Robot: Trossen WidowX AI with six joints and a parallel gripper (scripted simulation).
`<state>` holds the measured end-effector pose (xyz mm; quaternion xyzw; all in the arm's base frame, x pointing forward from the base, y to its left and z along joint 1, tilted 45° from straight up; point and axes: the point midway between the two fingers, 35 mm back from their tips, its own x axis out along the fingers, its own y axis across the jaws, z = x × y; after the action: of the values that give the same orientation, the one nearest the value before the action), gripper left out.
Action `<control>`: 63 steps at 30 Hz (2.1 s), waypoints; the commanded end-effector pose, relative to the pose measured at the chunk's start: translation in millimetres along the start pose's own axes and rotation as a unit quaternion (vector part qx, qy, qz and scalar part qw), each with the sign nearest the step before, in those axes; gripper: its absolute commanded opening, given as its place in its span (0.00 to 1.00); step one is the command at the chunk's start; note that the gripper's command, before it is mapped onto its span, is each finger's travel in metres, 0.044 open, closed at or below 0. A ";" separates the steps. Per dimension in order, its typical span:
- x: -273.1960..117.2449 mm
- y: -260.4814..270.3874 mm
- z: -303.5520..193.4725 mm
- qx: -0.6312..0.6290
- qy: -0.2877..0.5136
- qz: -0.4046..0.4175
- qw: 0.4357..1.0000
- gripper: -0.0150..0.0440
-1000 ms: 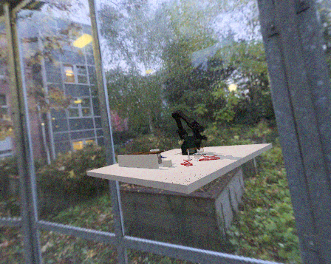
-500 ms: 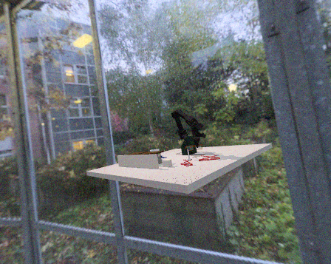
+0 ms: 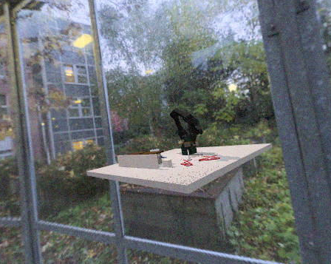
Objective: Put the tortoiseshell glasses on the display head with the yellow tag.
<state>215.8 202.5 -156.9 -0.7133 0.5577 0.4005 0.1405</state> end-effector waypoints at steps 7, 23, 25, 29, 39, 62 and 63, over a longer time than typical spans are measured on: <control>1.8 -34.4 -25.6 0.147 0.004 -0.001 0.989 0.25; 62.4 -34.2 -27.0 0.148 0.005 -0.001 0.989 0.25; 62.4 -33.1 -27.4 0.148 0.005 -0.001 0.989 0.25; 62.4 -29.0 -28.9 0.148 0.005 -0.001 0.989 0.25; 62.5 -24.1 -30.7 0.148 0.005 -0.001 0.989 0.25; 62.6 -14.9 -34.5 0.147 0.005 -0.001 0.989 0.25; 62.6 -14.5 -34.7 0.147 0.005 0.000 0.989 0.25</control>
<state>248.8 144.8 -184.6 -0.6865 0.6102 0.3107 0.2446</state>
